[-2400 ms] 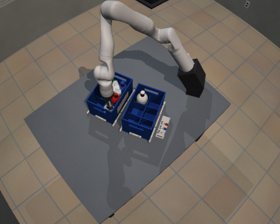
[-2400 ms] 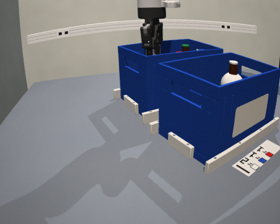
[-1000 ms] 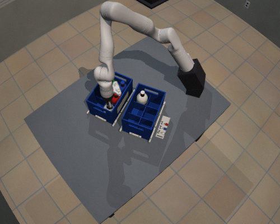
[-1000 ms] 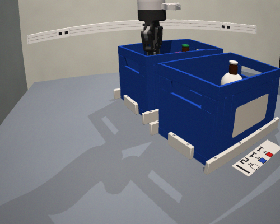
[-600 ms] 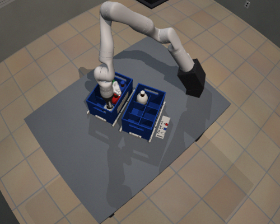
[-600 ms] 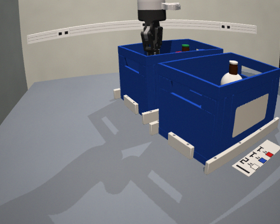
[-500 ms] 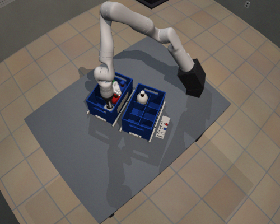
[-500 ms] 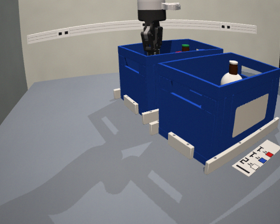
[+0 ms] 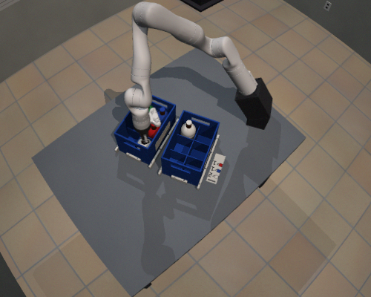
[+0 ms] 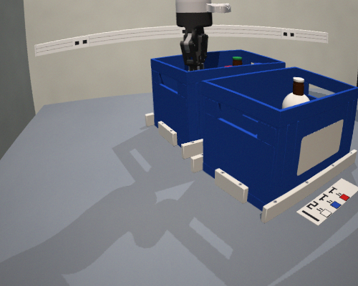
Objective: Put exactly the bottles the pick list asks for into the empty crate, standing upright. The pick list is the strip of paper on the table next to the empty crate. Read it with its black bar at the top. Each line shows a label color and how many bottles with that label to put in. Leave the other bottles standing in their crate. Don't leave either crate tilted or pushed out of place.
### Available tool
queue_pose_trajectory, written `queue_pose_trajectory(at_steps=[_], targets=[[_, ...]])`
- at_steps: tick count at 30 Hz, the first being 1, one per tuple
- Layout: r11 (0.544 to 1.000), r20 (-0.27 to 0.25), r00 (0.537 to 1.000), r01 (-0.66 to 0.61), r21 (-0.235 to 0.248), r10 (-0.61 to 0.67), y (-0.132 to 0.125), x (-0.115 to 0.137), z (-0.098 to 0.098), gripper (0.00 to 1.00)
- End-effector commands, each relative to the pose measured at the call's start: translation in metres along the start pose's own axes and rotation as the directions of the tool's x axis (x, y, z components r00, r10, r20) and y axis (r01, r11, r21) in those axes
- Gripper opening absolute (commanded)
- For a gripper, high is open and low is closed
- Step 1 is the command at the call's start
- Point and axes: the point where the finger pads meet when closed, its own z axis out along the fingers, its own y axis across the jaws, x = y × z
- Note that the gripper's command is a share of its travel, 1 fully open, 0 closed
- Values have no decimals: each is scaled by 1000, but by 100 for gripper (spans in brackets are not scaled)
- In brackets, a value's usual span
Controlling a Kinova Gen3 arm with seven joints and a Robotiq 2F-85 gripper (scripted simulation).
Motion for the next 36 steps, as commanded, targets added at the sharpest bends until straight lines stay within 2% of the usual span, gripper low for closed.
queue_pose_trajectory(at_steps=[1,26,35,36], targets=[[1000,1,1000,0,-1,0,0,0,-1,35],[1000,1,1000,0,-1,0,0,0,-1,33],[1000,1,1000,0,-1,0,0,0,-12,33],[1000,1,1000,0,-1,0,0,0,-14,10]])
